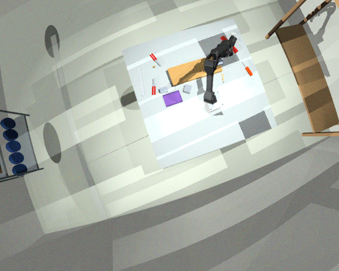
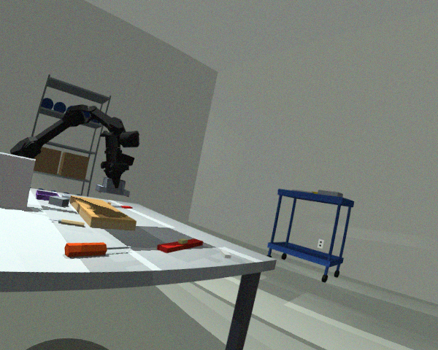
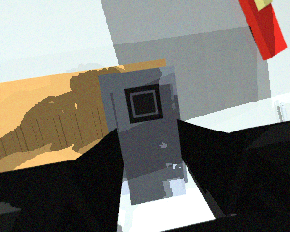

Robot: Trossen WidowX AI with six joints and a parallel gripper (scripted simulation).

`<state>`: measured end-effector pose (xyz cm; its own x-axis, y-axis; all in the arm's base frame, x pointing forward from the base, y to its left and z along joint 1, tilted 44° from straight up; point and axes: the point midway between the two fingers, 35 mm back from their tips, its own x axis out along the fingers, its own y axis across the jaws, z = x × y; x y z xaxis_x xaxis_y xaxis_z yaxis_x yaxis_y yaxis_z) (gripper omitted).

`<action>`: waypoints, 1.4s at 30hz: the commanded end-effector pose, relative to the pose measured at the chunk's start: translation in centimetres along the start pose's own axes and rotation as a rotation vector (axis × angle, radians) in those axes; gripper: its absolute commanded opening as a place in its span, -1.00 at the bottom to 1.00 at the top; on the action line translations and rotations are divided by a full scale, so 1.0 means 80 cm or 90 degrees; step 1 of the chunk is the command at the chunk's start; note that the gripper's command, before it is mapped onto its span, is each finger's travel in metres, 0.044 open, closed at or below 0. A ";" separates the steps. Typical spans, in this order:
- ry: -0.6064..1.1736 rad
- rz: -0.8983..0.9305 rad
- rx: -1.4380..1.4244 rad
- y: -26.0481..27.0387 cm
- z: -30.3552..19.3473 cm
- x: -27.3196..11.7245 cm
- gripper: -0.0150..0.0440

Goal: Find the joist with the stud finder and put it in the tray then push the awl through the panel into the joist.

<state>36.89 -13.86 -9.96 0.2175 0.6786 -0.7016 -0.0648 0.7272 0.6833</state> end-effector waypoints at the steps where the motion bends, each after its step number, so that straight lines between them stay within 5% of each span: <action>1: -0.002 -0.006 -0.008 0.001 0.004 -0.014 -0.49; 23: 0.020 -0.008 -0.223 0.175 0.054 -0.003 -0.49; 42: 0.029 0.024 -0.437 0.351 0.035 0.010 -0.49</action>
<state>38.65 5.01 7.17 0.1528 0.6881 -0.7094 -0.6195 0.6260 0.4737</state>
